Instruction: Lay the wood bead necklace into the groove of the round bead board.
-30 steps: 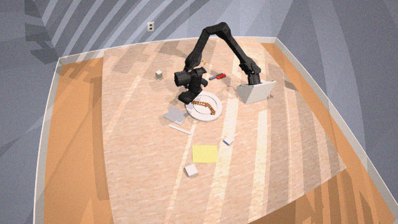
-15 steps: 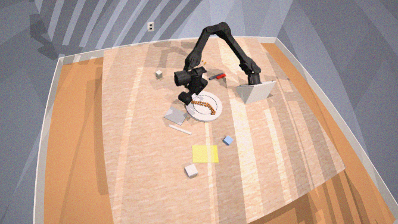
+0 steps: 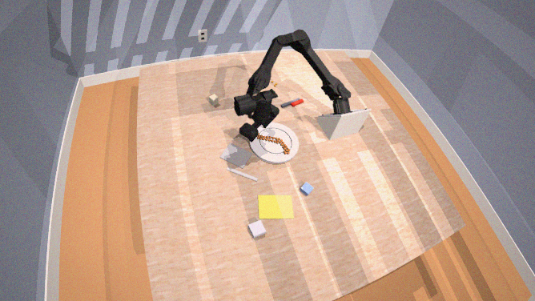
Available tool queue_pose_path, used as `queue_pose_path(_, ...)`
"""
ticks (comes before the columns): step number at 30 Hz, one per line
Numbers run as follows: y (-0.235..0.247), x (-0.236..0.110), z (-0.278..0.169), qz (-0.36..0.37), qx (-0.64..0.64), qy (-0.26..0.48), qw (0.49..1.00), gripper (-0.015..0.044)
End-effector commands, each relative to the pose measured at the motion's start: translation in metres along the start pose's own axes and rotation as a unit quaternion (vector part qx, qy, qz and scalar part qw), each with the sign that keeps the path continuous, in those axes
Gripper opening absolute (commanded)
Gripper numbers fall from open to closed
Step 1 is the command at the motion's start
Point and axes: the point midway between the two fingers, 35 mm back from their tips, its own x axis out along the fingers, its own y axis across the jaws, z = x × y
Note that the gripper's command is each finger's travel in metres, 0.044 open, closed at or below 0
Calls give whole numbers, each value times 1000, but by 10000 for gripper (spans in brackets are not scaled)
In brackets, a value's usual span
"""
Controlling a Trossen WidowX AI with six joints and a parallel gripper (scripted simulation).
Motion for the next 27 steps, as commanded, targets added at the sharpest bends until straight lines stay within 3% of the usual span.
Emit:
queue_pose_path(1,0,-1,1,0,2,-1,1000,440)
queue_pose_path(10,-6,-32,3,0,164,-1,986,204)
queue_pose_path(27,-4,-20,5,5,168,-3,986,200)
